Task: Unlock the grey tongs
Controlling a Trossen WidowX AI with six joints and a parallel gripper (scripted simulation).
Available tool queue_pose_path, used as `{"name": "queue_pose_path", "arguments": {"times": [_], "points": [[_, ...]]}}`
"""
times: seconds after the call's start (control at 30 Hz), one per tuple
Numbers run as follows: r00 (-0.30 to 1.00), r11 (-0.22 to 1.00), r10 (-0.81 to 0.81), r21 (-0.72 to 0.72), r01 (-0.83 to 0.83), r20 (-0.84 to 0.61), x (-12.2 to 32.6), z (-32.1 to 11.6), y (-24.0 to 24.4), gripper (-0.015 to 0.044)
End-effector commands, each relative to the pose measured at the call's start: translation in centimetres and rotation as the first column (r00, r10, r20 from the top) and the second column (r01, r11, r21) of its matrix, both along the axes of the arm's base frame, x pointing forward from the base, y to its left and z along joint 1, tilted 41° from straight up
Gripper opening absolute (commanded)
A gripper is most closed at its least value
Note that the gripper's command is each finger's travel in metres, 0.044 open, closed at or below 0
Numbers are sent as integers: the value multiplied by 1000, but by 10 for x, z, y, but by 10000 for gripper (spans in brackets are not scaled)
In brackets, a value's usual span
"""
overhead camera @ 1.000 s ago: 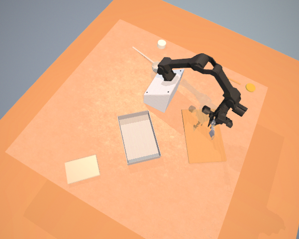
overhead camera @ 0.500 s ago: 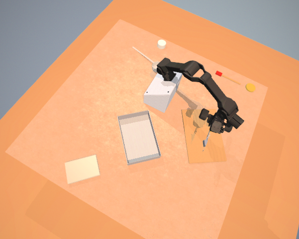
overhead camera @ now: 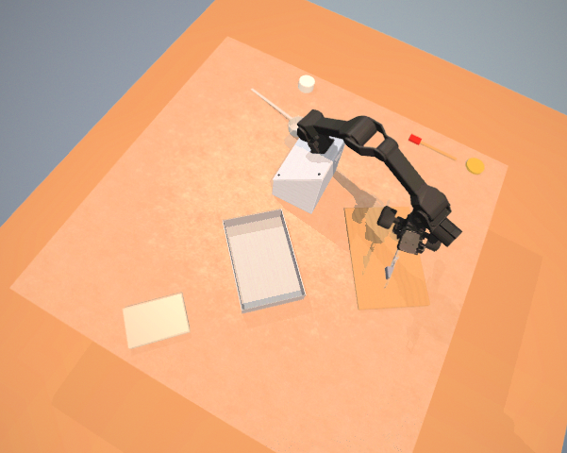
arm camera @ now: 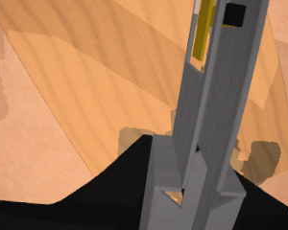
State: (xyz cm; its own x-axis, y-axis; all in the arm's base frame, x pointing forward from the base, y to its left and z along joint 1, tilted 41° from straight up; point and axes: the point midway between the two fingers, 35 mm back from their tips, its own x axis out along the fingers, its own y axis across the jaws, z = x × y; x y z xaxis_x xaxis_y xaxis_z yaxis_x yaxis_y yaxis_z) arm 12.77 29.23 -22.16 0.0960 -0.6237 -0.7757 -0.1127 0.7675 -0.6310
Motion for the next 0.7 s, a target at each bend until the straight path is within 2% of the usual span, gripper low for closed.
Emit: {"name": "queue_pose_path", "arguments": {"times": [0.0, 0.67], "points": [[1000, 1000, 2, 5, -2, -7, 0, -4, -2, -150], [1000, 1000, 7, 22, -7, -12, 5, -31, -21, -150]]}}
